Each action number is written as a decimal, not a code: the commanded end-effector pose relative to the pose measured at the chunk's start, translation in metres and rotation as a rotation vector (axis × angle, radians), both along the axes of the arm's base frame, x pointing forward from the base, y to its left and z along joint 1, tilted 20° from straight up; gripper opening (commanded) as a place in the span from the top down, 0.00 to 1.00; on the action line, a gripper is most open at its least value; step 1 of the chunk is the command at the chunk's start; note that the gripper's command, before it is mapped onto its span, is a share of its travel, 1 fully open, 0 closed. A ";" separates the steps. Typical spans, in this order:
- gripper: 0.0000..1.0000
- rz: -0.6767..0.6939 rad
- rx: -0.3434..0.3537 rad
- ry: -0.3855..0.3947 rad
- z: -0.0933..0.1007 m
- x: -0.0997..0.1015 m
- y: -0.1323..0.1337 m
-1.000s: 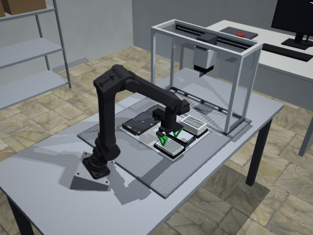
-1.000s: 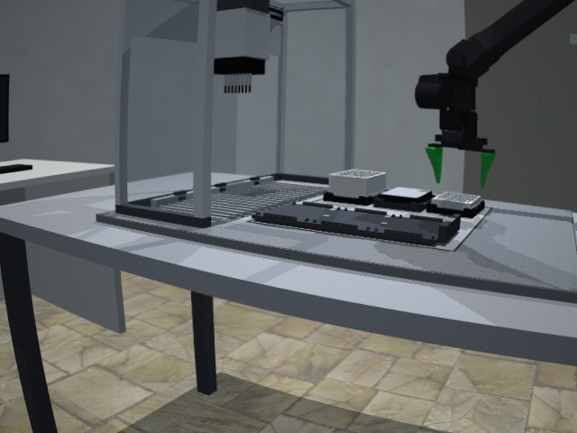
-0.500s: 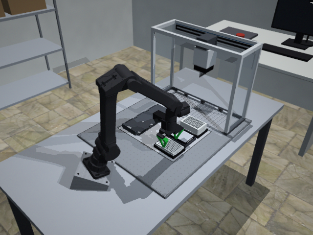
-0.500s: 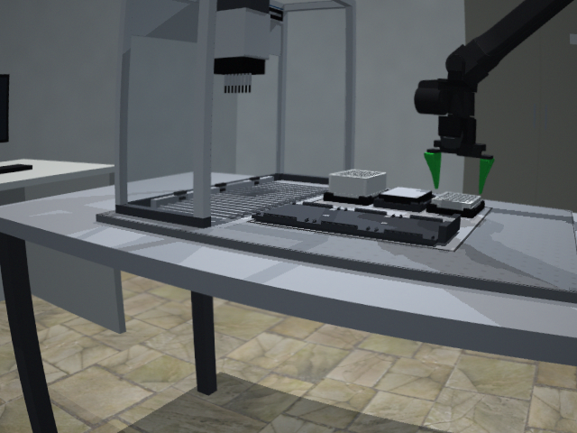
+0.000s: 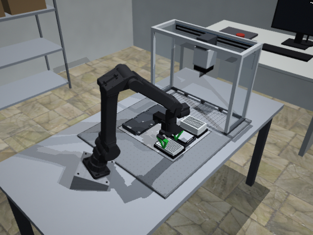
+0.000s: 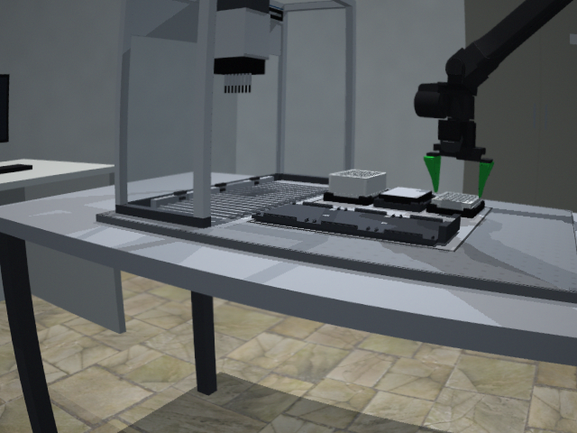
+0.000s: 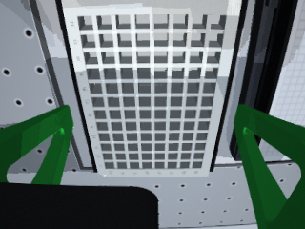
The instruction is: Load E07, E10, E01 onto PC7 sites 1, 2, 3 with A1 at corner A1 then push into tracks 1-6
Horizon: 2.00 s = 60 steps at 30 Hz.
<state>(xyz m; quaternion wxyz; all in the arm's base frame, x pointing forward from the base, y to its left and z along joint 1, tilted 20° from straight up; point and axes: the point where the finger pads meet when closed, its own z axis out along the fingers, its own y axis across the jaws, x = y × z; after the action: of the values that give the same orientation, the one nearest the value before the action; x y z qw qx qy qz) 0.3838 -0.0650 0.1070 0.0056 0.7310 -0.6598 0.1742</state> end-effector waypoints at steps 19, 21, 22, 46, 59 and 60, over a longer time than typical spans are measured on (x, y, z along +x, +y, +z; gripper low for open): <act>0.00 0.012 -0.001 -0.012 -0.016 0.010 -0.006; 0.00 0.008 -0.001 -0.035 -0.004 0.015 -0.004; 0.00 0.008 -0.001 -0.035 -0.004 0.015 -0.004; 1.00 0.008 -0.001 -0.035 -0.004 0.014 -0.003; 1.00 0.010 -0.002 -0.067 0.027 0.018 0.005; 1.00 0.010 -0.002 -0.067 0.030 0.017 0.005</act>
<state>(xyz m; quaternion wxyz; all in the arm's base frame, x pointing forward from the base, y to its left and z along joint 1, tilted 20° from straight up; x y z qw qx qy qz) 0.3835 -0.0650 0.1013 0.0052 0.7344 -0.6560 0.1740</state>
